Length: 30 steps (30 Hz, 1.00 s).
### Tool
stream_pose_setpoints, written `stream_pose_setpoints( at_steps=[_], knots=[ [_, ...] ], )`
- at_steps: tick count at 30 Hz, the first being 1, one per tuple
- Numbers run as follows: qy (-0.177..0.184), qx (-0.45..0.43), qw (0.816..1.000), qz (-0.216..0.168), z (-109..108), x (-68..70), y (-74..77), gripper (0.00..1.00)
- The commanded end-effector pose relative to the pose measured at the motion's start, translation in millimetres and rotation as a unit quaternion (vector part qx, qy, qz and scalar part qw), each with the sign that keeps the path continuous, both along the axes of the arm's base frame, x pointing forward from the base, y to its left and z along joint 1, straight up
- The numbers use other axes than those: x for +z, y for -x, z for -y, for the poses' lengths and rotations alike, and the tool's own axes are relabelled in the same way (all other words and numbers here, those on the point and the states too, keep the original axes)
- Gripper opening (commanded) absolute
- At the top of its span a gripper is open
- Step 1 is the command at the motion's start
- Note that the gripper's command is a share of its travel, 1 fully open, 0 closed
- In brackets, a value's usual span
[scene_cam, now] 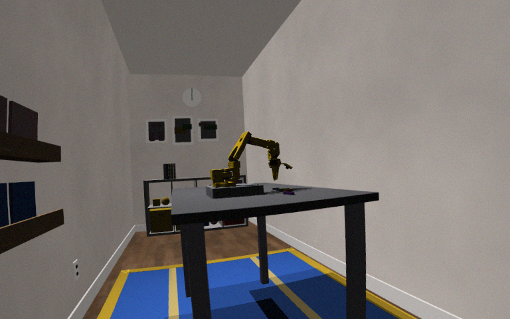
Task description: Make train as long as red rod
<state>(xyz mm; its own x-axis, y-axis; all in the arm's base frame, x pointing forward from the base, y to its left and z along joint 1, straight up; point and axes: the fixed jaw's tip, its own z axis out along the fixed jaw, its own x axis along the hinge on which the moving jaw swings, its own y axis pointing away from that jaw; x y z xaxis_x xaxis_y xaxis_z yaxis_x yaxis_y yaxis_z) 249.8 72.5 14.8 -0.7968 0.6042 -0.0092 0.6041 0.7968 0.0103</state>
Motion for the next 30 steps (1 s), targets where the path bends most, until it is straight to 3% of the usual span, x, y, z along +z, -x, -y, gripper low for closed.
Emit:
stream_pose_setpoints(
  at_steps=[1, 15, 30],
  knots=[
    [0.002, -0.001, 1.000, -0.008, -1, -7.3, 2.5, 0.19],
    [0.002, -0.001, 1.000, -0.008, -1, -34.7, 2.5, 0.19],
    [0.002, -0.001, 1.000, -0.008, -1, -46.7, 3.6, 0.19]
  ],
)
